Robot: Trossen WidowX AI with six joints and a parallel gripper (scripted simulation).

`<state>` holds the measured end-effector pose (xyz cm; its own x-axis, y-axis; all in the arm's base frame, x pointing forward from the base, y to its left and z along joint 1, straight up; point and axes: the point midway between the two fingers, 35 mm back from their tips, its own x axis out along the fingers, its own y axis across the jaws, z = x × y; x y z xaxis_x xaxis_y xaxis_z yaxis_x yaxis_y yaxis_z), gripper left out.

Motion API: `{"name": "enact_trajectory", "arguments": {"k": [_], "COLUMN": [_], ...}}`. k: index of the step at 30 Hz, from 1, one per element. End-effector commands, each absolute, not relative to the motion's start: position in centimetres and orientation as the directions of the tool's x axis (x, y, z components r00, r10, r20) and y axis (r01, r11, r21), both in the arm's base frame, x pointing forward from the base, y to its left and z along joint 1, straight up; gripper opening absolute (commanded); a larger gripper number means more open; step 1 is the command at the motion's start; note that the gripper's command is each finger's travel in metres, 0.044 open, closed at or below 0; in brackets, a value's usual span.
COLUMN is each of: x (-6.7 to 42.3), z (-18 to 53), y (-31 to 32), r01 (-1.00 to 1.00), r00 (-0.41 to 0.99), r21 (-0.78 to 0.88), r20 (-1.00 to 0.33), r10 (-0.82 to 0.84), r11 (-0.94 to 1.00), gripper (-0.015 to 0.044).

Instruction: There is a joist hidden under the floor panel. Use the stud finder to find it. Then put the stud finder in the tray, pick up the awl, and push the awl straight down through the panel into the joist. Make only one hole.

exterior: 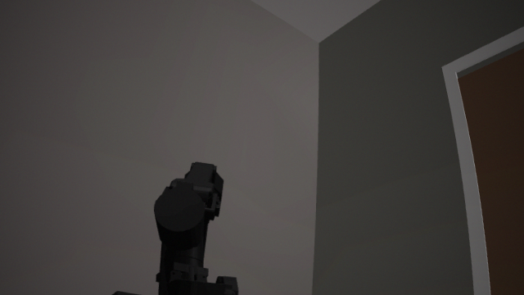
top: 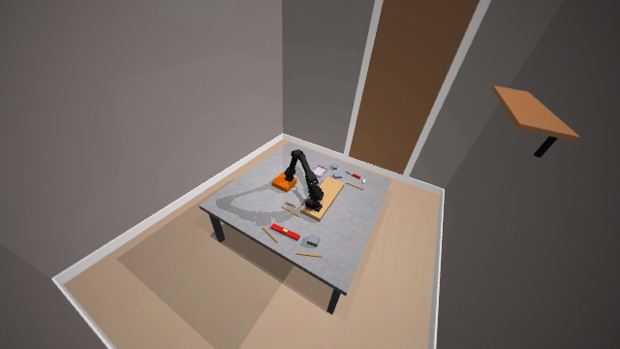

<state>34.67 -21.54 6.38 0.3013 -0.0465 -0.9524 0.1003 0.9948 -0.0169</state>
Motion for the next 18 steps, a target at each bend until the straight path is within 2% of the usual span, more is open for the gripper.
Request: {"name": "enact_trajectory", "arguments": {"k": [1, 18], "x": [34.6, 34.4], "z": [6.3, 6.4], "y": [-22.5, -23.8], "r01": [0.098, 0.102], "r00": [0.3, 0.301], "r21": [-0.018, -0.019], "r20": [-0.953, -0.952], "r10": [-0.047, -0.049], "r11": [0.995, 0.995], "gripper": [0.0, 0.0]}}
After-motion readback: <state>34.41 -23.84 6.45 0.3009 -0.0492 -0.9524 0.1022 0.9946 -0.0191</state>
